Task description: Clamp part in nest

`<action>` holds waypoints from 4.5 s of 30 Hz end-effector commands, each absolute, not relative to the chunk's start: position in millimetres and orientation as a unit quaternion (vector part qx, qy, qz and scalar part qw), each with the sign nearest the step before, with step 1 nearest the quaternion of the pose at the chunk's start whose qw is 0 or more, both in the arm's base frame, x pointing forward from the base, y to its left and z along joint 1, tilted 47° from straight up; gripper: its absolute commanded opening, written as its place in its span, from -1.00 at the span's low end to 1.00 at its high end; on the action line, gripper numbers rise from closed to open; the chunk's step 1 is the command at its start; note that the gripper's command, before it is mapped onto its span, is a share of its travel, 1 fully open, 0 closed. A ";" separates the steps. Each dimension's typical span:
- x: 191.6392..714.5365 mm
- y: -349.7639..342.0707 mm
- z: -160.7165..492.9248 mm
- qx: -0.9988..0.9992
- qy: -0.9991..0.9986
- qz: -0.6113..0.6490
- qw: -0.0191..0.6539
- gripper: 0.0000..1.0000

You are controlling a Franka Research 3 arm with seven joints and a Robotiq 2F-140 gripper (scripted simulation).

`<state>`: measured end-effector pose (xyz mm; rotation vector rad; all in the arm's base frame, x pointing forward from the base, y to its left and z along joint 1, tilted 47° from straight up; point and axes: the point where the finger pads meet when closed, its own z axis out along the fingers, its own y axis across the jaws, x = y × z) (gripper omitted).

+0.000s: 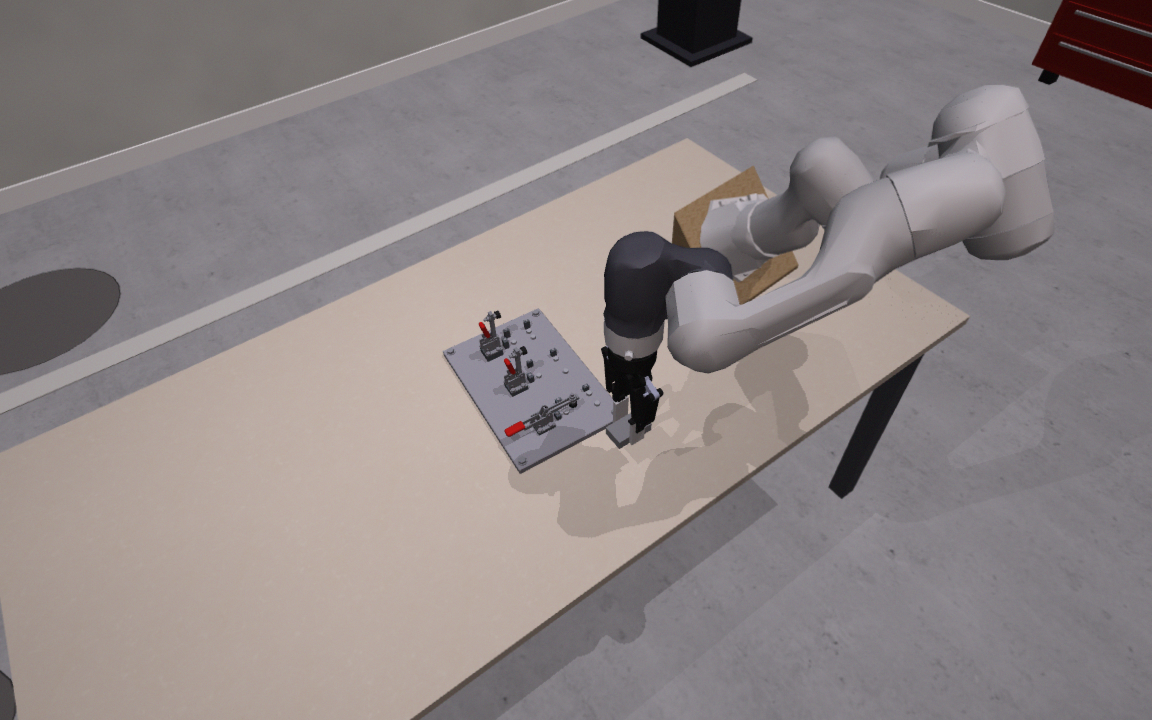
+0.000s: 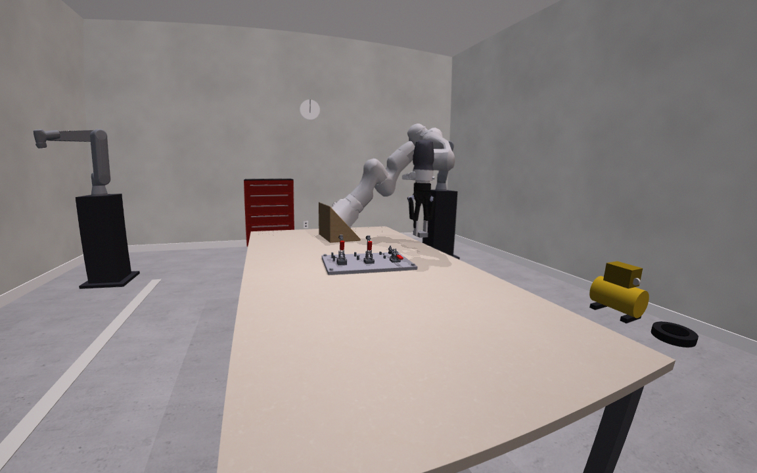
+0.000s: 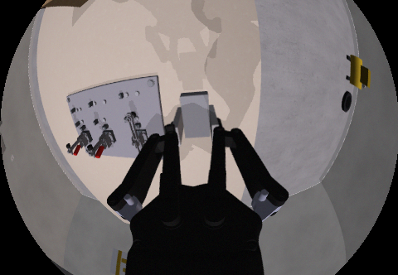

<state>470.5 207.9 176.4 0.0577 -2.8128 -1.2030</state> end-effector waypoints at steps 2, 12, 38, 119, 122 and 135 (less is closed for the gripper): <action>467.7 200.9 185.0 0.013 -0.918 -0.394 0.051 -1.00; 468.9 192.3 193.2 0.013 -0.918 -0.394 0.051 -1.00; 468.9 192.1 193.3 -0.004 -0.918 -0.393 0.059 -1.00; 487.4 210.9 174.0 -0.006 -0.918 -0.392 0.059 -1.00; 487.4 210.9 174.0 -0.006 -0.918 -0.392 0.059 -1.00; 487.4 210.7 173.8 -0.002 -0.918 -0.393 0.057 -1.00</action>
